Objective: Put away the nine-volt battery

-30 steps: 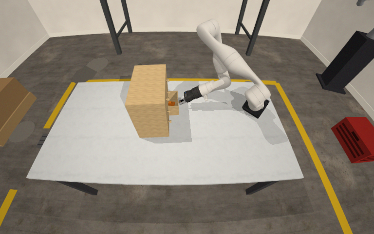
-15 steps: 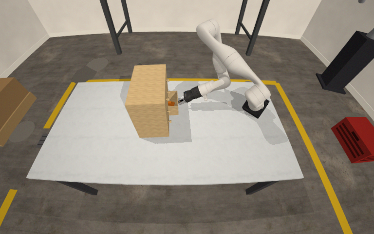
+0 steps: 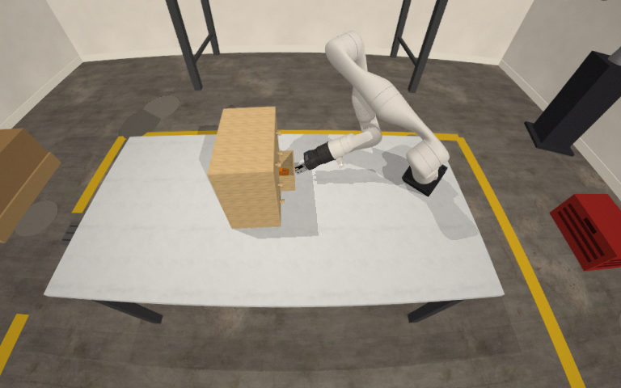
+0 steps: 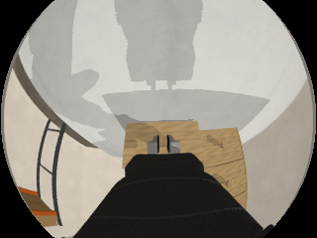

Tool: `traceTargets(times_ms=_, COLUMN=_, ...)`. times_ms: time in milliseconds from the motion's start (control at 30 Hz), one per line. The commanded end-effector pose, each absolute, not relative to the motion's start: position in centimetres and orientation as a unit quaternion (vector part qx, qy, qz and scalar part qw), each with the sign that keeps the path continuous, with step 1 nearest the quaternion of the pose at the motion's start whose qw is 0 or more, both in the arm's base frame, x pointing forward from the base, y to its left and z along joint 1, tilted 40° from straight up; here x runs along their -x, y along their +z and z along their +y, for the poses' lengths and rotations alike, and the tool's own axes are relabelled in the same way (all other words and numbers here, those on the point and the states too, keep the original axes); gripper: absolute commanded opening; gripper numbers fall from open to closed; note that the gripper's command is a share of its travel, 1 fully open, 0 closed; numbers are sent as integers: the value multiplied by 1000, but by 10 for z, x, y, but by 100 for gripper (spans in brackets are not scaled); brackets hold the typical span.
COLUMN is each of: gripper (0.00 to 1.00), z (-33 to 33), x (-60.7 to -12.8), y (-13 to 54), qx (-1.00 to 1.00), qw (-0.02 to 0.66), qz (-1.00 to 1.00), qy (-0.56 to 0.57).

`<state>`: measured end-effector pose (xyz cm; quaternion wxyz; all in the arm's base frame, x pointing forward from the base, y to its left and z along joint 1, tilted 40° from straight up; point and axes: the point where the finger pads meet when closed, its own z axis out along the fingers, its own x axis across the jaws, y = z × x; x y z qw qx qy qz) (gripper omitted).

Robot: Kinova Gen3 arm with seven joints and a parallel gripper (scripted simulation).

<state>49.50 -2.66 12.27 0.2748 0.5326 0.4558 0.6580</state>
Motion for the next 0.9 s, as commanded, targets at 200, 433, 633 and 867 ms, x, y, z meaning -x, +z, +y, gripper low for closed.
traceTargets(times_ms=200, gripper=37, z=-27, x=-499, y=126, qx=-531, qw=276, qz=456, qy=658)
traceTargets(times_ms=433, gripper=37, z=-26, x=-501, y=127, qx=-531, qw=276, qz=456, qy=658)
traceTargets(times_ms=633, gripper=37, z=-26, x=-505, y=129, qx=-531, qw=276, qz=456, qy=658)
traceTargets(times_ms=867, gripper=37, z=-26, x=-508, y=130, qx=-531, qw=276, qz=456, qy=658)
